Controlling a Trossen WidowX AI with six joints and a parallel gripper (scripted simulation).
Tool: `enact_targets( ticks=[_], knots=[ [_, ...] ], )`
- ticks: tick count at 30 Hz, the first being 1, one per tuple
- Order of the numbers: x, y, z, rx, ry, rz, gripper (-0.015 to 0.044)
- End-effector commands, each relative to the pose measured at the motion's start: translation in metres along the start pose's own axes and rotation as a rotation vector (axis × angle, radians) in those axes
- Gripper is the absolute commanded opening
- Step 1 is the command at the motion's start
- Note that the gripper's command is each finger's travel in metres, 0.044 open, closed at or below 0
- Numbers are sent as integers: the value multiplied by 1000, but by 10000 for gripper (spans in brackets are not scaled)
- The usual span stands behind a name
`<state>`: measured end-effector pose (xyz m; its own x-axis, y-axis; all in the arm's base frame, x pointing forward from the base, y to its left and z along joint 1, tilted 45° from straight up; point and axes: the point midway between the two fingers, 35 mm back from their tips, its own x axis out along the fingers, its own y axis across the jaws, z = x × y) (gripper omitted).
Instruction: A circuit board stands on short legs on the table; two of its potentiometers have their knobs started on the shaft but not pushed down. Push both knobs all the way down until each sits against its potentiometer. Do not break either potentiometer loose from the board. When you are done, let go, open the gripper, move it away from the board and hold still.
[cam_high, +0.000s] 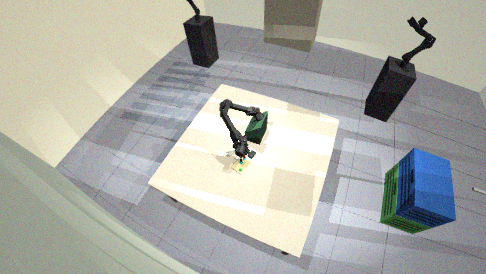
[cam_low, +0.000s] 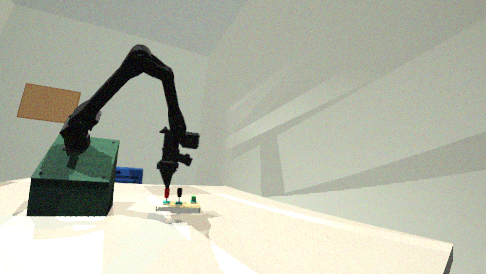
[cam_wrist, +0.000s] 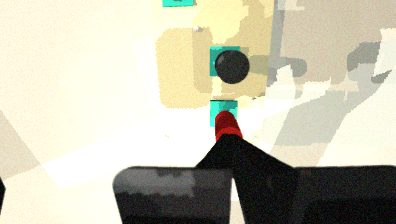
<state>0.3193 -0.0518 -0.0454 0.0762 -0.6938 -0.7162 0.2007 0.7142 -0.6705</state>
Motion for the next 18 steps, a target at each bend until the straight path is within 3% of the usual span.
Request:
enact_targets(
  ticks=[1, 18],
  knots=[
    [0, -1, 0, -5, -1, -4, 0],
    [5, -1, 0, -5, -1, -5, 0]
  ],
)
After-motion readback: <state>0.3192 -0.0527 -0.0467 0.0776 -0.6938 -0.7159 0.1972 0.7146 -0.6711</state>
